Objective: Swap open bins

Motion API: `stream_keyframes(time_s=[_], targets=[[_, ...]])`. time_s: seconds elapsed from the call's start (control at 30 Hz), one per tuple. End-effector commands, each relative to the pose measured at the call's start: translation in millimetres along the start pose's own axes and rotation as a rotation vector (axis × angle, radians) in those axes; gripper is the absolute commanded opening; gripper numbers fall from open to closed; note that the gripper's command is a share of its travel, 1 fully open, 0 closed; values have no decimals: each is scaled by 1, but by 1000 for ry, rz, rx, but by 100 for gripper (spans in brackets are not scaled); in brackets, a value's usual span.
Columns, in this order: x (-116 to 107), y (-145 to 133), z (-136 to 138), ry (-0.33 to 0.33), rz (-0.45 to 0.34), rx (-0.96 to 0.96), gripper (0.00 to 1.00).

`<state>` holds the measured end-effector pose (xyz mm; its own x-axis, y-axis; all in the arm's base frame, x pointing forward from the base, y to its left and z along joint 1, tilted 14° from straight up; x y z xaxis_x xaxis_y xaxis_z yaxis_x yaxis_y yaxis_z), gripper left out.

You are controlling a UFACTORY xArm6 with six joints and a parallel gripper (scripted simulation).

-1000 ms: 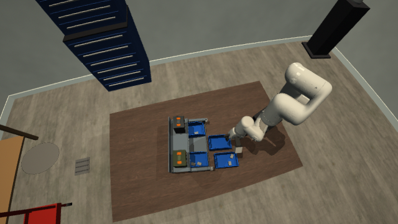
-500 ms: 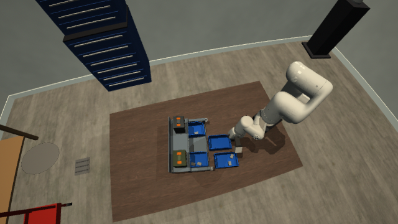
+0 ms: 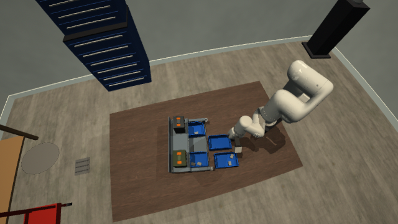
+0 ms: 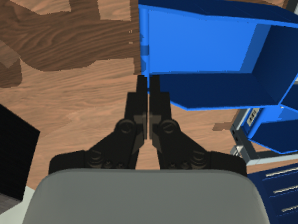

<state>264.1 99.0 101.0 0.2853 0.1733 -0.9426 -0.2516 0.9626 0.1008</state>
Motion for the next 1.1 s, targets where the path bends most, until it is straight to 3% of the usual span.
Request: stream_keyframes(time_s=[0.0,0.43,0.7,0.77,1.07], targets=[[-1,4,7,81,-50,3,0],[-3,0,13,84,-47,-106,0],[-13,-16,33,93,-31,-496,0],[-13,-16,33,93,-31,-496,0],[-33,-42,61,89,-11,-964,0]])
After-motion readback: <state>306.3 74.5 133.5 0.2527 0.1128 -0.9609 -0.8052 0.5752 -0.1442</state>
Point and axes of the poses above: the point where the finger pads meet when closed, its own x axis out along the fingers, its own z axis across the jaws, y = z × x, the point moved 7 cm from there along -x, back along the fingers, and after that the axes turned 15 degrees about -x, right-handed, at the moved point
